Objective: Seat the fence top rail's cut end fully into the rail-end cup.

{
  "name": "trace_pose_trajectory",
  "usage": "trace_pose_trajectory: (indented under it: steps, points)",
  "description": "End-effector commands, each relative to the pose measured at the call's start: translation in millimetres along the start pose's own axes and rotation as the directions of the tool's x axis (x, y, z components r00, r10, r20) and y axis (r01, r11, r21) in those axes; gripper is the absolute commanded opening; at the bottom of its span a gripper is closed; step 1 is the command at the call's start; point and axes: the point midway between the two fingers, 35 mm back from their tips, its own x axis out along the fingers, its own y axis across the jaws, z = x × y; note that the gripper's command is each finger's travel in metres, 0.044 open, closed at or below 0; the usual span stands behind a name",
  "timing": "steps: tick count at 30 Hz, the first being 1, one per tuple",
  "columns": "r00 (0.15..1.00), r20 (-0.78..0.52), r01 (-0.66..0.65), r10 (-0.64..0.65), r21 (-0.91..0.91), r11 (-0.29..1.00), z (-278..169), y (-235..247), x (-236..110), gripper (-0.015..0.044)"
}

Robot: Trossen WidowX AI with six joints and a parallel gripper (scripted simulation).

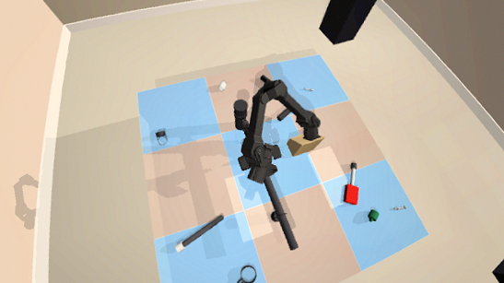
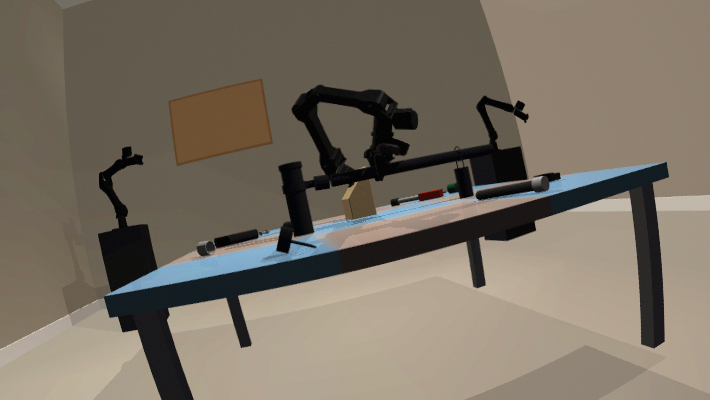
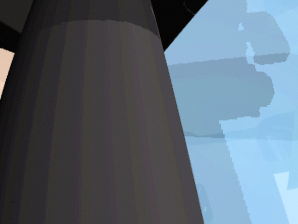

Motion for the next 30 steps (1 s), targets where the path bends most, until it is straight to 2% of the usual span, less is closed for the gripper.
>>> trace_pose_trajectory:
  steps: [1, 30]
  points:
    - [1.000, -0.003, 0.010, -0.010, 0.001, 1.000, -7.7, -0.8, 0.5, 0.0000]
    - [1.000, -0.007, -0.006, 0.006, 0.000, 1.000, -10.4, 1.0, 3.7, 0.0000]
